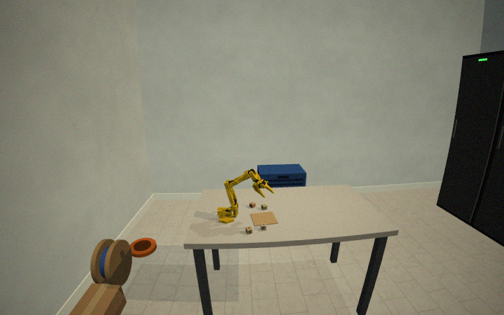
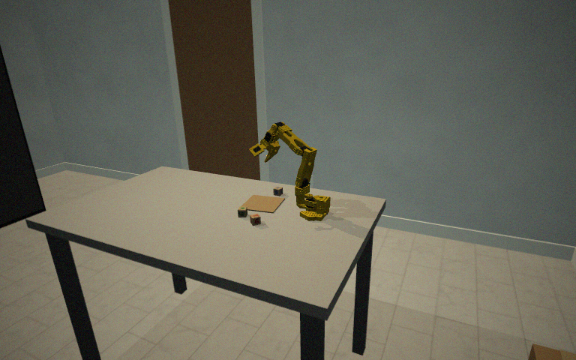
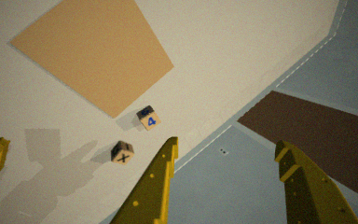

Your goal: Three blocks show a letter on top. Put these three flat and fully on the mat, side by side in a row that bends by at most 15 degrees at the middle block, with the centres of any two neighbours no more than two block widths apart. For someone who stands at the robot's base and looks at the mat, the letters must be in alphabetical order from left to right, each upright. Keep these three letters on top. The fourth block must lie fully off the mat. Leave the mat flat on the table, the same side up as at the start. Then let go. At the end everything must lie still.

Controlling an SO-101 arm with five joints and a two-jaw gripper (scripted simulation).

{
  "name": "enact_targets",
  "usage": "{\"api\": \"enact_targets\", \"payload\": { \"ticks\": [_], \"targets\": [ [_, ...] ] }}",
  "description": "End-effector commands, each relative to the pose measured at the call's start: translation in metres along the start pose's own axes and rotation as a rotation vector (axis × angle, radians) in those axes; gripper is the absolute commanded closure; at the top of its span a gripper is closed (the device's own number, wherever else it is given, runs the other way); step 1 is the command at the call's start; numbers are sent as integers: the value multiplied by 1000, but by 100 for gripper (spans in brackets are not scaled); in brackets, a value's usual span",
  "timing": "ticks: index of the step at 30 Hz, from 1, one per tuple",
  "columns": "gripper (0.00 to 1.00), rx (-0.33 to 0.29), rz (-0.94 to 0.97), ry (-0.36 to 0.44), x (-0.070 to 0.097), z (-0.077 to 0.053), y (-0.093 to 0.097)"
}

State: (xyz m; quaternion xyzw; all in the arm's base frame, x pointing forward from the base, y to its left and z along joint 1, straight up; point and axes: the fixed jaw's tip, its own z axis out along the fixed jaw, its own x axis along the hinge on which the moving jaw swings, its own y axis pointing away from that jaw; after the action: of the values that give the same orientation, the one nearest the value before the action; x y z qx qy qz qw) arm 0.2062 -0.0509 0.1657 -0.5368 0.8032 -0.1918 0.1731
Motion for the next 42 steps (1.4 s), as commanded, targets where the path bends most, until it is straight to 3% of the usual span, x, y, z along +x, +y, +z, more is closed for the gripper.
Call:
{"api": "enact_targets", "payload": {
  "ticks": [1,11,13,28,30,42],
  "targets": [
    [65,99,-214,-43,-14,-15,-11],
    [65,120,-765,-107,-46,-15,-10],
    [65,120,-765,-107,-46,-15,-10],
    [65,200,-1468,-184,-90,-18,-3],
    [65,200,-1468,-184,-90,-18,-3],
    [65,277,-1868,-221,-116,-22,5]
  ]
}}
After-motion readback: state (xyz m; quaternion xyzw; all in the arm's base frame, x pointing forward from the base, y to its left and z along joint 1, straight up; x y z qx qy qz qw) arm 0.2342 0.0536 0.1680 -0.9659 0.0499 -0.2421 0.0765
